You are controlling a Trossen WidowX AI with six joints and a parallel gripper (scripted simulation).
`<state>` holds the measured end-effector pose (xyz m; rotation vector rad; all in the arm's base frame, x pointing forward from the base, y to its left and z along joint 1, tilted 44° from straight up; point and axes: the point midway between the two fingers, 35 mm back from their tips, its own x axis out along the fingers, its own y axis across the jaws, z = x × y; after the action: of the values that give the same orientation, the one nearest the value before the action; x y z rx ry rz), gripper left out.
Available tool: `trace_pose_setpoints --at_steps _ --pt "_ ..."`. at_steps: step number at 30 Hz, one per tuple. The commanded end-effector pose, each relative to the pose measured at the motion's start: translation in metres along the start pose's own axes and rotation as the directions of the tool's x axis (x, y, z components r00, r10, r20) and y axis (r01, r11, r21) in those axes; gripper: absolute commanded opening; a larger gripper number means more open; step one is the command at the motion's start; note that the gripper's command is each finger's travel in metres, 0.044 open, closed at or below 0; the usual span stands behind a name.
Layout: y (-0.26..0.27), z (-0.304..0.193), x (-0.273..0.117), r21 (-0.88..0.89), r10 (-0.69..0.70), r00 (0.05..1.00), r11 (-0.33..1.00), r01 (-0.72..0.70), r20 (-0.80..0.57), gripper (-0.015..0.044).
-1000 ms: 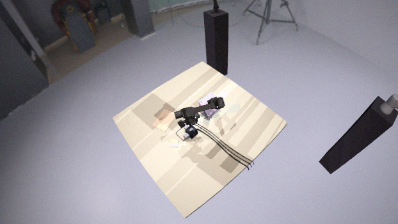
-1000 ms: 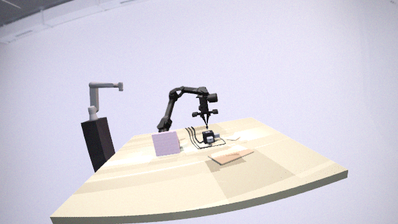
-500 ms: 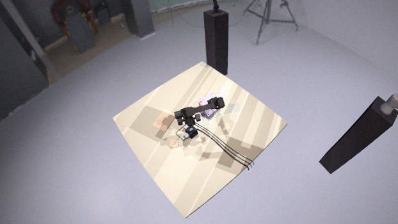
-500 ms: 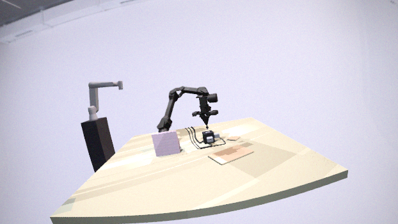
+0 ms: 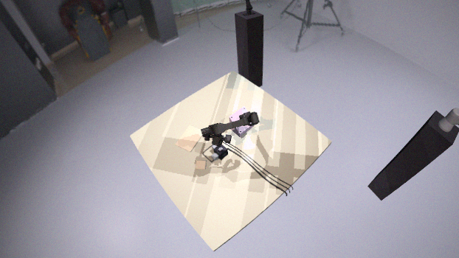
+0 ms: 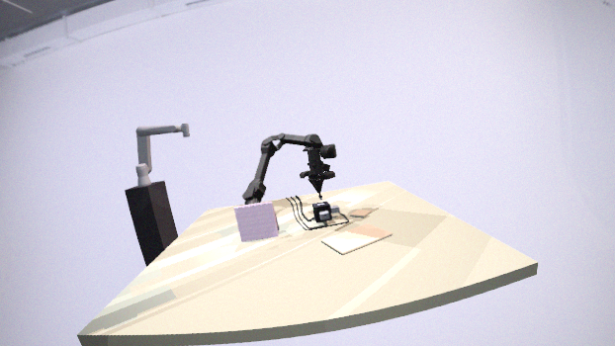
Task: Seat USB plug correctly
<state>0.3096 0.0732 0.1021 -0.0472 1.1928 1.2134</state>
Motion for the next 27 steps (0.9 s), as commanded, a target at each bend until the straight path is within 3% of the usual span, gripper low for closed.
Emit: trace_pose_setpoints --at_steps 1,14,27 --pt "-0.0003 0.0000 0.0001 0.109 -0.001 1.000 0.994 0.001 0.000 0.0000" --pt "-0.0002 0.0000 0.0001 0.435 -0.001 1.000 0.901 0.001 0.000 0.0000" --pt "-0.0002 0.0000 0.0000 0.710 -0.001 1.000 0.704 0.001 0.000 0.0000"
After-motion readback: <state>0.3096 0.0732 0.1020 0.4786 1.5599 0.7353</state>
